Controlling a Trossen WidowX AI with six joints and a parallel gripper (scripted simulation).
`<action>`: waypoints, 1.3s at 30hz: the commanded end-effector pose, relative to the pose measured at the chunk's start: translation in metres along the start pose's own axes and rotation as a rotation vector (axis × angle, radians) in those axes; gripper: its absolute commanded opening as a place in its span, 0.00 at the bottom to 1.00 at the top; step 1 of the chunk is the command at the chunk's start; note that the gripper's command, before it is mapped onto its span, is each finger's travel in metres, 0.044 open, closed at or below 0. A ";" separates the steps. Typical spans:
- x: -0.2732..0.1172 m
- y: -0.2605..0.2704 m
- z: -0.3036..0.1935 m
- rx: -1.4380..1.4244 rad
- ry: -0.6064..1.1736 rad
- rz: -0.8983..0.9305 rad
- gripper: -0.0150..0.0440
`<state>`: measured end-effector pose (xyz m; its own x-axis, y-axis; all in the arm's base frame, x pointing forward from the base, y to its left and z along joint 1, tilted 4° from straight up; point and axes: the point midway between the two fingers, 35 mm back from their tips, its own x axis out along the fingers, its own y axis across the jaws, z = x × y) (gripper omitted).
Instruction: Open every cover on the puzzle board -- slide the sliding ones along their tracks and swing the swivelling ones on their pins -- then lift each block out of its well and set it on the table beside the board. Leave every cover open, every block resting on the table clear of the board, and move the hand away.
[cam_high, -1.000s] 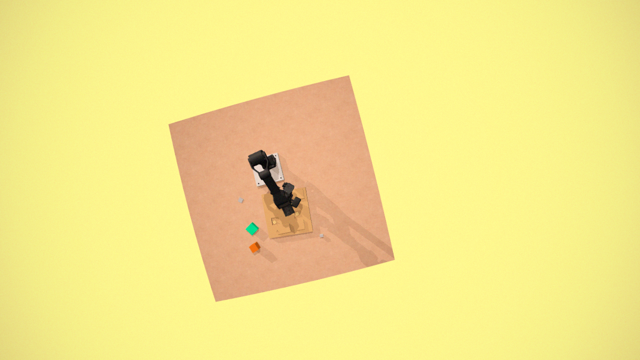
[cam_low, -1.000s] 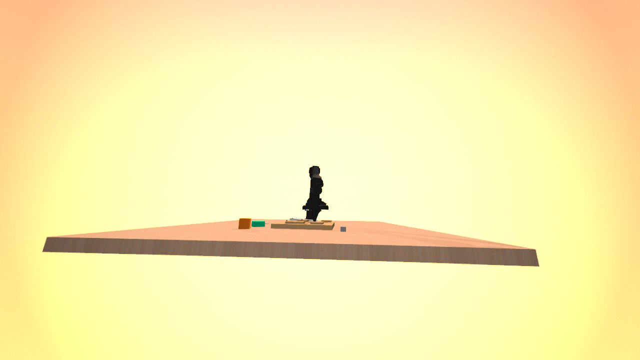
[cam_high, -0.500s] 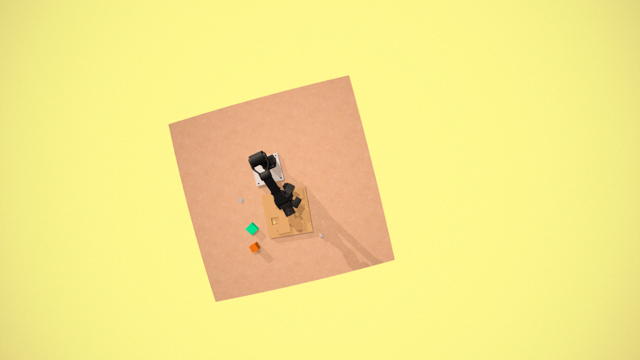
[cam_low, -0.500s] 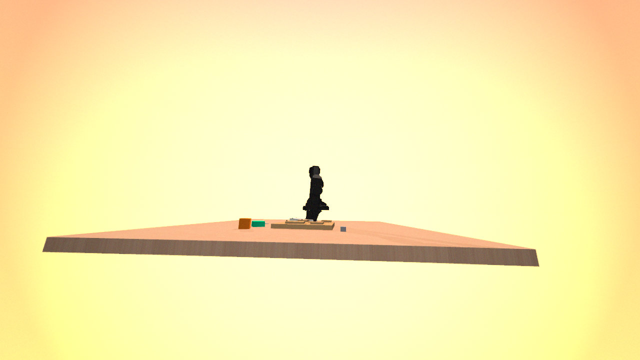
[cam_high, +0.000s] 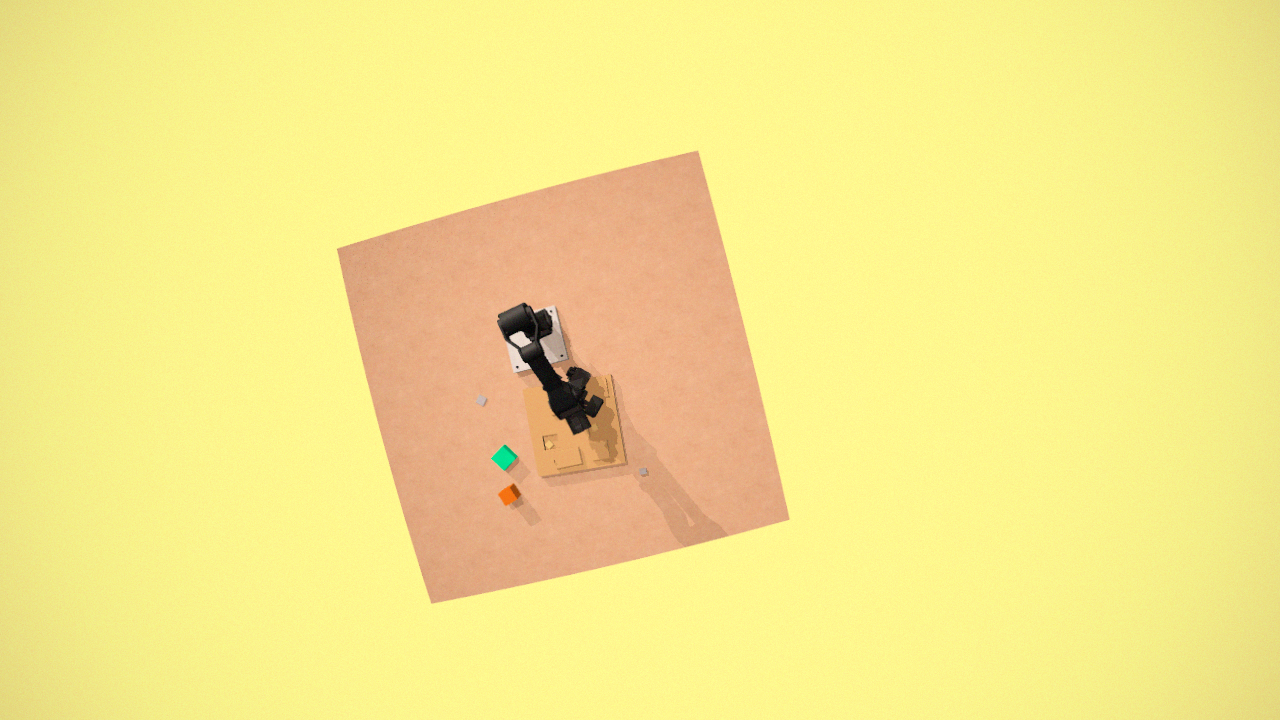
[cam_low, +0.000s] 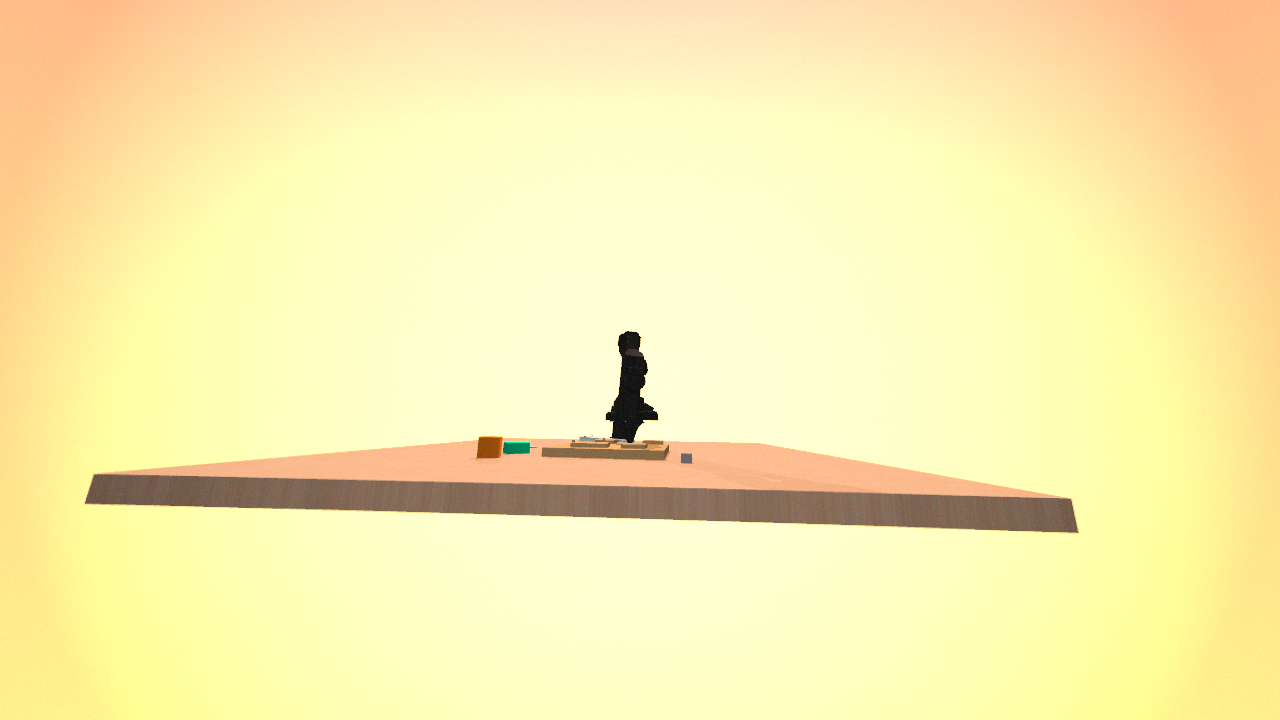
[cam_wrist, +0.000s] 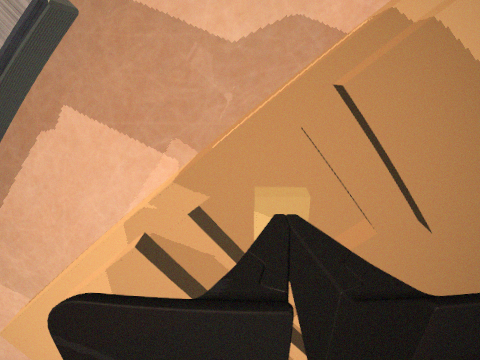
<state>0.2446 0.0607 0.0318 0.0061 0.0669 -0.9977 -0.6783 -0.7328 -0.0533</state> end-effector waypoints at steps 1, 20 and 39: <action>0.001 -0.001 0.000 0.035 -0.005 0.000 0.25; -0.013 0.001 0.002 1.687 -0.003 0.004 0.25; -0.014 0.002 0.003 1.879 -0.003 0.004 0.25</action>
<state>0.2384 0.0593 0.0407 -0.0146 0.0632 -0.9979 -0.5174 0.8535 0.0617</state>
